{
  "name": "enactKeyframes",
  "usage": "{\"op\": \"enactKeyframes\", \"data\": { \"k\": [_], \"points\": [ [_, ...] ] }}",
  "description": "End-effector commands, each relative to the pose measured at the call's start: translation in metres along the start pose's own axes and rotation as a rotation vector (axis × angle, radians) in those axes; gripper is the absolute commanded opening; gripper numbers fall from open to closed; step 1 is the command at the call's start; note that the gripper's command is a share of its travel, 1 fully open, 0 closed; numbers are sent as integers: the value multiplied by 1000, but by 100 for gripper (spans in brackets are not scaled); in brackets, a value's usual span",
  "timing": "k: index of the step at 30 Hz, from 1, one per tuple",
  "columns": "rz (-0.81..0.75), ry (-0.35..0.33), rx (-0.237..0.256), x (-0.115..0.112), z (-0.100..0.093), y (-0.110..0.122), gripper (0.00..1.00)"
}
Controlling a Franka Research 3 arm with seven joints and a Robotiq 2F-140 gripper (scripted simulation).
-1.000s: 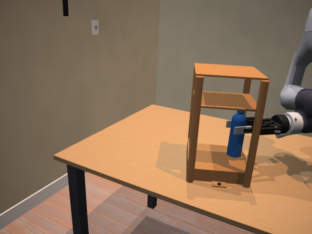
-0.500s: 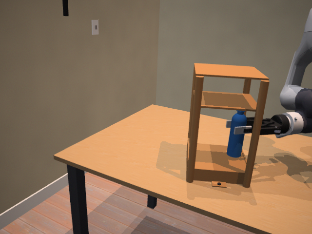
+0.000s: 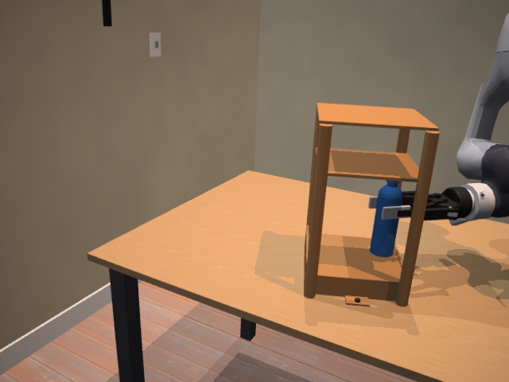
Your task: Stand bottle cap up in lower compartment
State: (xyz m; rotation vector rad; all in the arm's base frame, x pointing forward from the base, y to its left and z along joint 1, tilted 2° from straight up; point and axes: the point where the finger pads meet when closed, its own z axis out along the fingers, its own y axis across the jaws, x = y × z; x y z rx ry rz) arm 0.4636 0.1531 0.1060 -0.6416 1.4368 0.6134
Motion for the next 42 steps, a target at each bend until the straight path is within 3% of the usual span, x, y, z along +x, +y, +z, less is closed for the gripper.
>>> {"op": "enactKeyframes", "data": {
  "k": [1,42],
  "points": [
    [6,0,1,0,1,0,0],
    [6,0,1,15,1,0,0]
  ]
}}
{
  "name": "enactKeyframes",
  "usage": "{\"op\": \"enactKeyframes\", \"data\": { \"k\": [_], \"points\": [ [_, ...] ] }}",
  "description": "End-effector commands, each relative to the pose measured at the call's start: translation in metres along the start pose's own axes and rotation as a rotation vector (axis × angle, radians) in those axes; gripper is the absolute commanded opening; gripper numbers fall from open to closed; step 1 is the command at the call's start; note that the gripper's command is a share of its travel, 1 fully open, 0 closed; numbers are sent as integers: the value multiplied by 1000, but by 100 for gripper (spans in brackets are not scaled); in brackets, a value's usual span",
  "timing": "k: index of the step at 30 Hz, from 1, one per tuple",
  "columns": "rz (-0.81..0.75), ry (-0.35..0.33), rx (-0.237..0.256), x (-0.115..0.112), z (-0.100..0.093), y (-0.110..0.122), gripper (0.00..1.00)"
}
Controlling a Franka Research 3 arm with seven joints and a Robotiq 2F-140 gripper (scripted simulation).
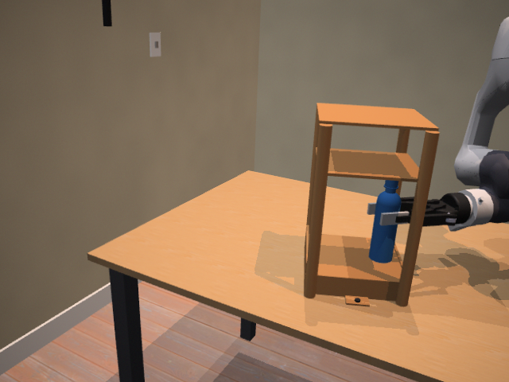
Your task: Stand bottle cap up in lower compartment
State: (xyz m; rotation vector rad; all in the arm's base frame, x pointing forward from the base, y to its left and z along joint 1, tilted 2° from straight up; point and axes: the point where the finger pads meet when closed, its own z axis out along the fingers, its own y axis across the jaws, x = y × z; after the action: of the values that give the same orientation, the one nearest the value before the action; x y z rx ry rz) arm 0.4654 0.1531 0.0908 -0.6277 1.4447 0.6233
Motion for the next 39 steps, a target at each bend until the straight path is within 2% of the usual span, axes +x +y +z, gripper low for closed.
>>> {"op": "enactKeyframes", "data": {
  "k": [1,23,24,26,27,31,32,34,35,37,38,39],
  "points": [
    [-10,-1,-3,0,0,0,0],
    [-10,-1,-3,0,0,0,0],
    [-10,-1,-3,0,0,0,9],
    [-10,-1,-3,0,0,0,9],
    [-10,-1,-3,0,0,0,18],
    [-10,-1,-3,0,0,0,18],
    [-10,-1,-3,0,0,0,27],
    [-10,-1,-3,0,0,0,27],
    [-10,-1,-3,0,0,0,35],
    [-10,-1,-3,0,0,0,35],
    [-10,-1,-3,0,0,0,44],
    [-10,-1,-3,0,0,0,44]
  ]
}}
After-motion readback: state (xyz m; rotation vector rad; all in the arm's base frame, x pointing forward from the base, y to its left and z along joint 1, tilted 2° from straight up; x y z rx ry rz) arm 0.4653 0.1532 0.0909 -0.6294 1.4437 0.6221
